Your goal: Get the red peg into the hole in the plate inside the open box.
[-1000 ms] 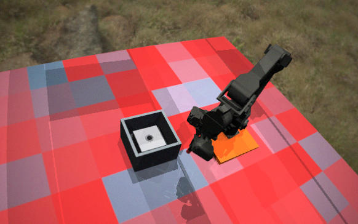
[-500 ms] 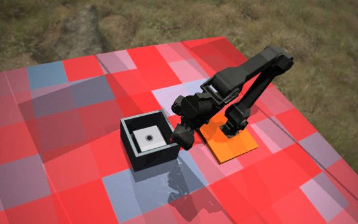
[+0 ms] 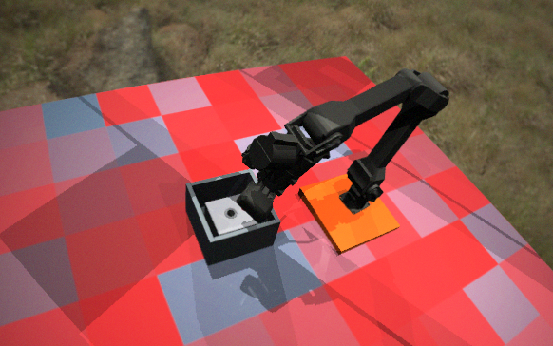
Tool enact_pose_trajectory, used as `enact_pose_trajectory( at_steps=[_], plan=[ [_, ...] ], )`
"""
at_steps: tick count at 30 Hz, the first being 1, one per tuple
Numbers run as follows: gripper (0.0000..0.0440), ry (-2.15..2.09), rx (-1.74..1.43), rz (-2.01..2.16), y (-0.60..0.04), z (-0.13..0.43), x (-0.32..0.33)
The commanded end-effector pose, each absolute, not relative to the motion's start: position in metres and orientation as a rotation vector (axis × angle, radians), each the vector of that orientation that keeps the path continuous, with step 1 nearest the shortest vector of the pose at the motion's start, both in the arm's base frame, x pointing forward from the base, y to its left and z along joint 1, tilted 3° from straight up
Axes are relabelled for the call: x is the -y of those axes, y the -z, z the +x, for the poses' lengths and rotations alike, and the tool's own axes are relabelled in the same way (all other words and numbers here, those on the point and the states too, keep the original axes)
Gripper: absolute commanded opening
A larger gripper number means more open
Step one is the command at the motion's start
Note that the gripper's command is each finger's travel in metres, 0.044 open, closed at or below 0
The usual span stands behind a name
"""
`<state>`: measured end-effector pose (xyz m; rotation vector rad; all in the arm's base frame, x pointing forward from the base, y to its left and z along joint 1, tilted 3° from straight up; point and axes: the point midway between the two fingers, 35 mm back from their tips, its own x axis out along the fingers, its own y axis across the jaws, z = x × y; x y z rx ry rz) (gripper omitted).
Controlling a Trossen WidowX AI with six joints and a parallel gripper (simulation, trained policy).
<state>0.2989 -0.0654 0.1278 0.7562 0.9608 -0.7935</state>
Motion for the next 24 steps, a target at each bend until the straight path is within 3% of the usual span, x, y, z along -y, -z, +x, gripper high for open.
enact_pose_trajectory(
  at_steps=[1,16,18,24],
  plan=[
    [0.0005,0.797,-0.968,0.766,-0.124,0.304,0.072],
    [0.0003,0.825,-1.044,0.781,-0.091,0.316,0.089],
    [0.0023,0.827,-1.058,0.774,-0.087,0.317,0.091],
    [0.0144,0.823,-1.1,0.739,-0.079,0.319,0.096]
  ],
)
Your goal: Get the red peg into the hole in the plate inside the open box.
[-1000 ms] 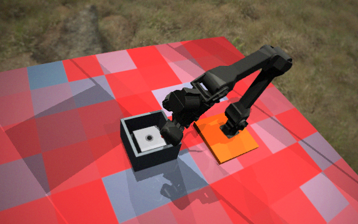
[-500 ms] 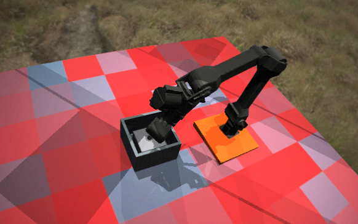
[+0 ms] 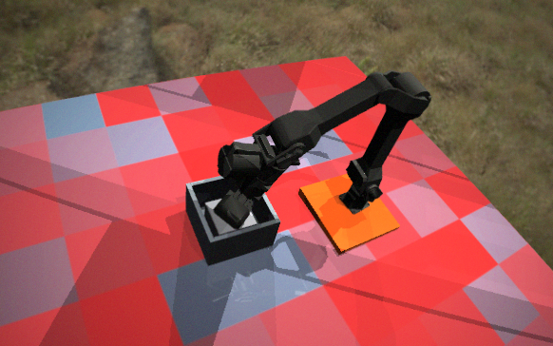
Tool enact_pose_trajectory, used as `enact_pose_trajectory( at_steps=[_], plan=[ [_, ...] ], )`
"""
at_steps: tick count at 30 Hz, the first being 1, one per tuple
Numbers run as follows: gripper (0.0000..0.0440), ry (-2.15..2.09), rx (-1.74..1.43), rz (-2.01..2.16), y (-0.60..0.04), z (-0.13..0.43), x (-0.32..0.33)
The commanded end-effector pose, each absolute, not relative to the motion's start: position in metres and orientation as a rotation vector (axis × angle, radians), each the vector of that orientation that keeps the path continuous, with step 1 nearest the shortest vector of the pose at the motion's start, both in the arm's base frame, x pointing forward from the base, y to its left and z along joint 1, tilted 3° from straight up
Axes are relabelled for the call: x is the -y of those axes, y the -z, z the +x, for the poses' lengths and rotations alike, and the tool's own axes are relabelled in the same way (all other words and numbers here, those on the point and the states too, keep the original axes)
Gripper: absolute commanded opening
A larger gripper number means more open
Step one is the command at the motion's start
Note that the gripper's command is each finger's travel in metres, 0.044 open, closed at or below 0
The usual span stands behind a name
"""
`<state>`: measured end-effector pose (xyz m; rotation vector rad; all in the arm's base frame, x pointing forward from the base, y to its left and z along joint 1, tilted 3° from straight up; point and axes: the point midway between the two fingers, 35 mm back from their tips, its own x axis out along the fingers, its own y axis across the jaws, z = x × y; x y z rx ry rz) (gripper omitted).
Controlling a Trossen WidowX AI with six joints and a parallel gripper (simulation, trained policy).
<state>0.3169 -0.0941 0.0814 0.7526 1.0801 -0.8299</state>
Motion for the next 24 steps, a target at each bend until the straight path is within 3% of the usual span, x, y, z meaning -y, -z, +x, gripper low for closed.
enact_pose_trajectory(
  at_steps=[1,24],
  plan=[
    [0.0146,0.825,-1.11,0.734,-0.078,0.319,0.096],
    [0.0158,0.767,-1.212,0.588,-0.095,0.336,0.098]
  ],
)
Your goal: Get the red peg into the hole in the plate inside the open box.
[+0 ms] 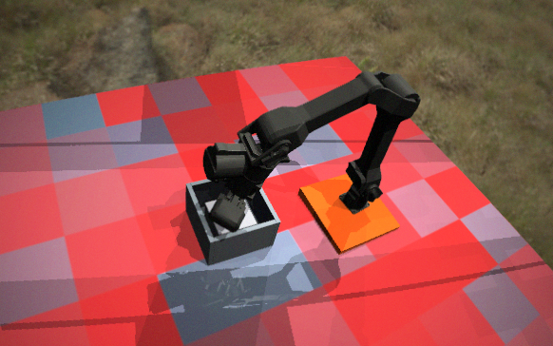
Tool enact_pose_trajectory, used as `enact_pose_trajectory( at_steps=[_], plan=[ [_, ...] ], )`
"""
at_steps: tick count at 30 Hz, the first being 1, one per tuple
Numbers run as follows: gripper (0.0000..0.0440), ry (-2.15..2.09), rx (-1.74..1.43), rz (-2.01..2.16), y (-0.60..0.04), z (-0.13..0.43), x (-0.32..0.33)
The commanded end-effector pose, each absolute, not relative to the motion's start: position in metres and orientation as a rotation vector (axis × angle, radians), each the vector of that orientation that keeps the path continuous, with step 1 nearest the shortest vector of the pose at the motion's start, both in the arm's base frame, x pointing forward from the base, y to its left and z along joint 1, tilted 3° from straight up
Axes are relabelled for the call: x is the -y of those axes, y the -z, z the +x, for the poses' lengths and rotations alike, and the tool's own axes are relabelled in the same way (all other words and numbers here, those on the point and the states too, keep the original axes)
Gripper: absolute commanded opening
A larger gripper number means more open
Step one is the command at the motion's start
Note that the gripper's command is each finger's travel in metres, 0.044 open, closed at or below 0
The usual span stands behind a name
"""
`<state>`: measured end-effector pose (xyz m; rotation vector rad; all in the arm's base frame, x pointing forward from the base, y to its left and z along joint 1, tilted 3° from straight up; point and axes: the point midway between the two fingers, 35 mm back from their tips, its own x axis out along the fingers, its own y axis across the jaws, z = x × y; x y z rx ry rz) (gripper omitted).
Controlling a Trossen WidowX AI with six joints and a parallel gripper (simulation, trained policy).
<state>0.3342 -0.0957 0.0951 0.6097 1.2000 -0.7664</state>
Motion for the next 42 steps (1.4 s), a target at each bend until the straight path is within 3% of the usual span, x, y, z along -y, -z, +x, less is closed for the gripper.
enact_pose_trajectory(
  at_steps=[1,24,42],
  plan=[
    [0.0158,0.767,-1.213,0.583,-0.096,0.337,0.1],
    [0.012,0.77,-1.264,0.566,-0.096,0.367,0.14],
    [0.0118,0.819,-1.286,0.586,-0.095,0.364,0.186]
  ],
)
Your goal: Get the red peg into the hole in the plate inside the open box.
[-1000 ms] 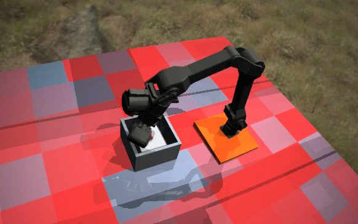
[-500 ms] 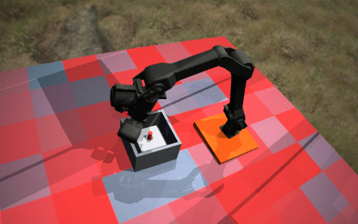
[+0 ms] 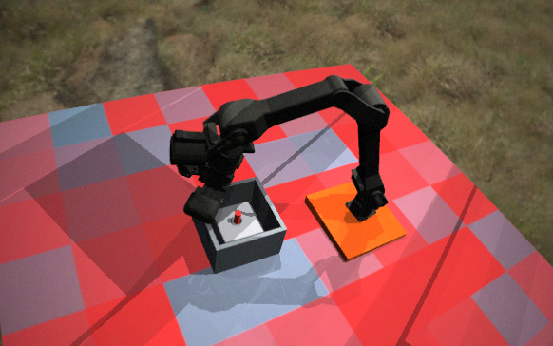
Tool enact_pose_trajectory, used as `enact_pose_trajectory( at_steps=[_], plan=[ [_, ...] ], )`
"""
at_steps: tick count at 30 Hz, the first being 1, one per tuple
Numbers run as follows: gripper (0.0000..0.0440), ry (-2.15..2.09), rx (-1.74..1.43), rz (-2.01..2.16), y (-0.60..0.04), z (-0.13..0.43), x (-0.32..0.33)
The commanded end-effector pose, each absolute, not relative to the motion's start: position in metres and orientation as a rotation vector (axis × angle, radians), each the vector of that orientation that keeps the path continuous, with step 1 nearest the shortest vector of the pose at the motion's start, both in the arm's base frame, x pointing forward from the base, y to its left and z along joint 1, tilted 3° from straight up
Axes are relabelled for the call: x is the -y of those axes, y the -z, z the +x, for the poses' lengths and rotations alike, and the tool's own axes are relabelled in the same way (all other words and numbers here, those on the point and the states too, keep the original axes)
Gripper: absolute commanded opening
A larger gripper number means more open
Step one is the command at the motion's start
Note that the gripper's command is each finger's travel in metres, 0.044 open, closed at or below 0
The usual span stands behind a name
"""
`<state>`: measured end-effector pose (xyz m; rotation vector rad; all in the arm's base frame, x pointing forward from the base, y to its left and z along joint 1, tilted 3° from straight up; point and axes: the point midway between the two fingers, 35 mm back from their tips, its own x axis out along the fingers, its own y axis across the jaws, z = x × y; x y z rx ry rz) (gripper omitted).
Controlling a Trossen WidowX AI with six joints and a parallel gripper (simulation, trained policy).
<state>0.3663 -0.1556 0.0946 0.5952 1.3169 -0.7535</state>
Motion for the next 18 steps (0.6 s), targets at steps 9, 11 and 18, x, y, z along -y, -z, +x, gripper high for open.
enact_pose_trajectory(
  at_steps=[9,11,18],
  plan=[
    [0.0124,0.865,-1.278,0.584,-0.1,0.357,0.214],
    [0.0126,0.876,-1.275,0.583,-0.102,0.355,0.22],
    [0.0134,0.878,-1.275,0.583,-0.102,0.355,0.22]
  ],
)
